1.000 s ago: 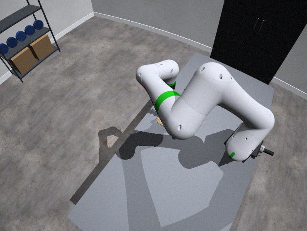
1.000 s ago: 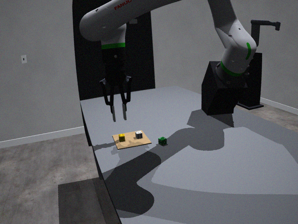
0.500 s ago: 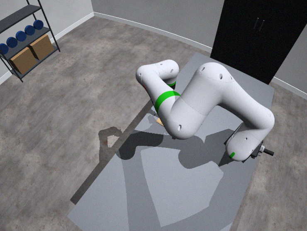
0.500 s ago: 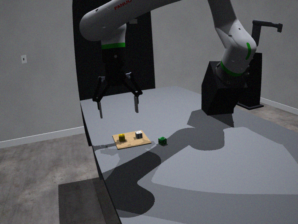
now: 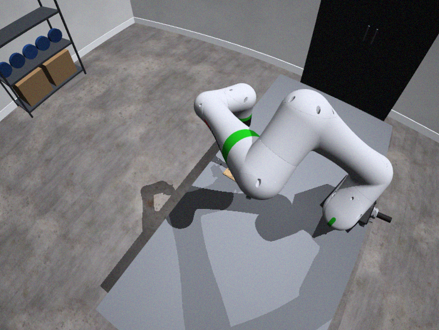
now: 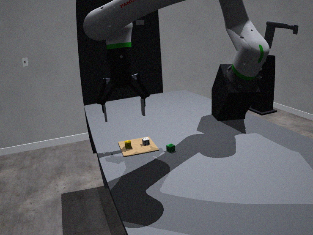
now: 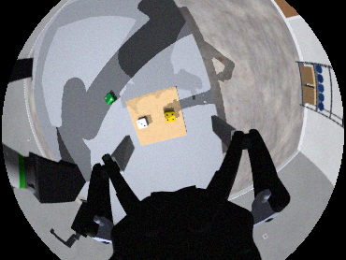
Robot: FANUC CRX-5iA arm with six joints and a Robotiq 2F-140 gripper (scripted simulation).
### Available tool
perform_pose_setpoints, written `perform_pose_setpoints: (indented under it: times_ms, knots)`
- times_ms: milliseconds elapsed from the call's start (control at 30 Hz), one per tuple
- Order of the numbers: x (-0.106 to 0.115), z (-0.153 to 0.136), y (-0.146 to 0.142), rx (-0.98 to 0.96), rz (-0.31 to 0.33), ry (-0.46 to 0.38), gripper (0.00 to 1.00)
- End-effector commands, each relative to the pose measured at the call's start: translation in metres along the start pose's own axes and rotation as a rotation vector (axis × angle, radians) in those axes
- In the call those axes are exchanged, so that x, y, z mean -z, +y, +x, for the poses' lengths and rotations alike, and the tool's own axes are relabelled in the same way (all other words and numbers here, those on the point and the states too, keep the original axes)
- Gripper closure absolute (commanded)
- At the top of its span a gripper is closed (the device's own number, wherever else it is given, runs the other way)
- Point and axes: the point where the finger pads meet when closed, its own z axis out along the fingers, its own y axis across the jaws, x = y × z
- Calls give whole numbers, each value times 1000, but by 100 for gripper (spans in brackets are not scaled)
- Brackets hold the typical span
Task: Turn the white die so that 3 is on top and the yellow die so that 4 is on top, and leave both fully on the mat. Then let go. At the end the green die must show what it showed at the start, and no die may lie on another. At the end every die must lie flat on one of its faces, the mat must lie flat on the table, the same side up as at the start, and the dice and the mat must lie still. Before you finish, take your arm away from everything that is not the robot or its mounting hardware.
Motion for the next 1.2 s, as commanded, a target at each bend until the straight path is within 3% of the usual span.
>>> perform_pose_setpoints:
  times_ms: [0,533,1167]
  knots:
    - [10,0,0,0,0,0,0]
    - [59,0,0,0,0,0,0]
    - [62,0,0,0,0,0,0]
